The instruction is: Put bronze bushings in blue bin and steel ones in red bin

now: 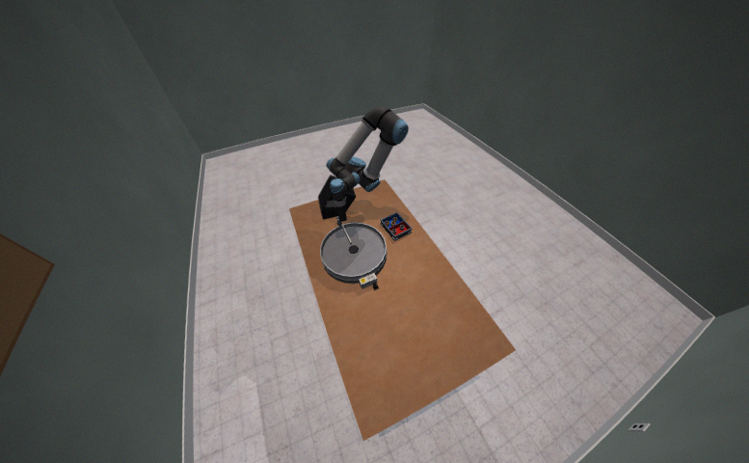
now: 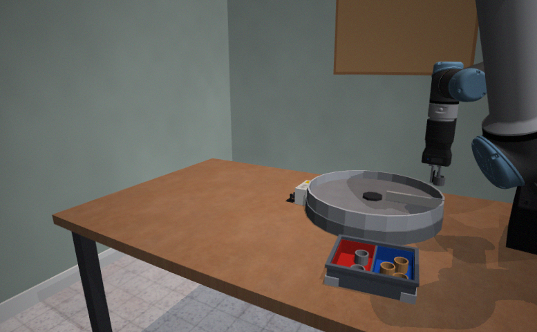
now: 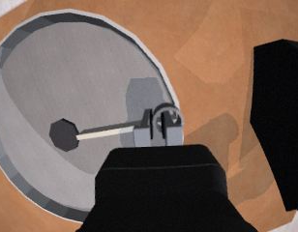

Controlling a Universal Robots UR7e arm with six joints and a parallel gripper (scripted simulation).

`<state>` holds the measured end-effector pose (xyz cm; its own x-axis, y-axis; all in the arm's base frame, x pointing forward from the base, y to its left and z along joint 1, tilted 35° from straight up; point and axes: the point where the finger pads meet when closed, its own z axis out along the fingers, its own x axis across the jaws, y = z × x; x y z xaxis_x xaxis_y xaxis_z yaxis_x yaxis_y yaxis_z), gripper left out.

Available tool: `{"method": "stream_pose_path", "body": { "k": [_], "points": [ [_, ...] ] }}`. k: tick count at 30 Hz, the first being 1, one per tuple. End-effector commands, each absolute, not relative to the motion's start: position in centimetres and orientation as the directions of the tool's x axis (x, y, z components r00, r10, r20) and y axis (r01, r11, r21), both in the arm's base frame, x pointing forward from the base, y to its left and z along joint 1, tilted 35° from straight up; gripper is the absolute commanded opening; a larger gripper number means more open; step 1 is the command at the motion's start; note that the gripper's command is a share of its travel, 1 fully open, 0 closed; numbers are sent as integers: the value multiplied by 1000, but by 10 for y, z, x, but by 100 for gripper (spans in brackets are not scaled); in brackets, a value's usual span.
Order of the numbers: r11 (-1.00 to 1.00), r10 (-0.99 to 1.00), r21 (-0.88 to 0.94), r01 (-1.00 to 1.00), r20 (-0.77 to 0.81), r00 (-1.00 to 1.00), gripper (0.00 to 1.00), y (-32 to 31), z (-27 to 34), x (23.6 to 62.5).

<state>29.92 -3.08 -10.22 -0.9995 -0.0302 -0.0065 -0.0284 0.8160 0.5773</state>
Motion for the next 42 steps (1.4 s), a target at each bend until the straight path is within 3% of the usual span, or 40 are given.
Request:
{"method": "stream_pose_path", "body": {
  "k": [1,9,25,31,42],
  "points": [
    [815,-31,578,-29,-6,-1000,0,-38,-91,299],
    [815,-31,578,-29,-6,-1000,0,-38,-91,299],
    [777,248,546,312,190,-950,0,53,-28,325],
    [777,250,545,315,192,-949,0,53,-27,325],
    [693,431,483,535,318,-845,0,117,18,343]
  ]
}}
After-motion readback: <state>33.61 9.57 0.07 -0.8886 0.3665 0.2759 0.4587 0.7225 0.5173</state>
